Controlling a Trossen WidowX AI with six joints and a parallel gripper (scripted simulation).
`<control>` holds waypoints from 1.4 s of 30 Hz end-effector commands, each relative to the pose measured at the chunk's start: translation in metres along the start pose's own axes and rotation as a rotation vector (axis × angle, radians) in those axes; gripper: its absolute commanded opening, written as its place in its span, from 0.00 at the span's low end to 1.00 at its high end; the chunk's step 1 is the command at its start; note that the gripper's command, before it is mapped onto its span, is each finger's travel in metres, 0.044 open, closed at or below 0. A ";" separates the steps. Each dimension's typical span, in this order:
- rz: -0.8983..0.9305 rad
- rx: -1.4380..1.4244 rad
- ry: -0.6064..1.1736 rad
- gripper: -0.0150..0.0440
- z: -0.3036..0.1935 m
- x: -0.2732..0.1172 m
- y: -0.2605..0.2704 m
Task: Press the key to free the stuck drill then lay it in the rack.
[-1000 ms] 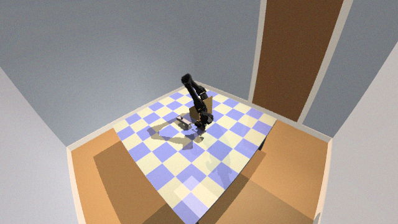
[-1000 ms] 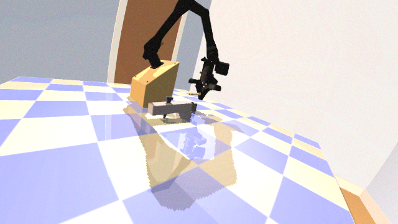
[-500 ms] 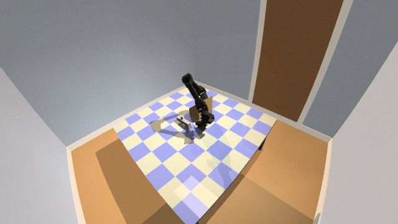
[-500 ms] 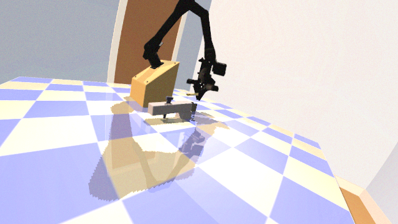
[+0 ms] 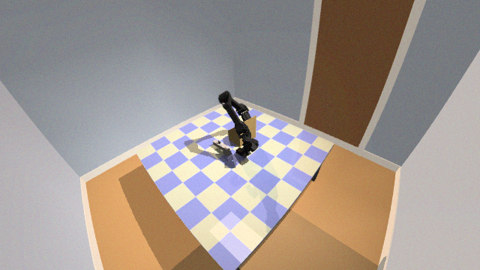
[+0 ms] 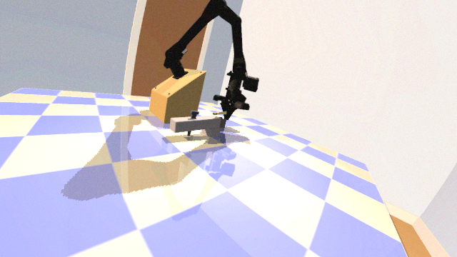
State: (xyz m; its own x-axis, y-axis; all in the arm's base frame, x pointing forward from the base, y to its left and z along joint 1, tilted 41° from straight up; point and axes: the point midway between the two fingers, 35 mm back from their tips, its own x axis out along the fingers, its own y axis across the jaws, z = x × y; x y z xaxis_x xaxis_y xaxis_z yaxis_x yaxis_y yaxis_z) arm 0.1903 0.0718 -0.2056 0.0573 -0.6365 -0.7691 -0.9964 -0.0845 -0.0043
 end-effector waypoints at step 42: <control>0.003 -0.008 0.007 1.00 -0.001 0.015 0.002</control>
State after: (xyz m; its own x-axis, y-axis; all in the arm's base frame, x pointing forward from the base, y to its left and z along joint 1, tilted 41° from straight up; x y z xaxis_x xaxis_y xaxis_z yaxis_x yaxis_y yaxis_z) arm 0.1890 0.0578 -0.2199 0.0532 -0.6427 -0.7643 -0.9960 -0.0896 0.0061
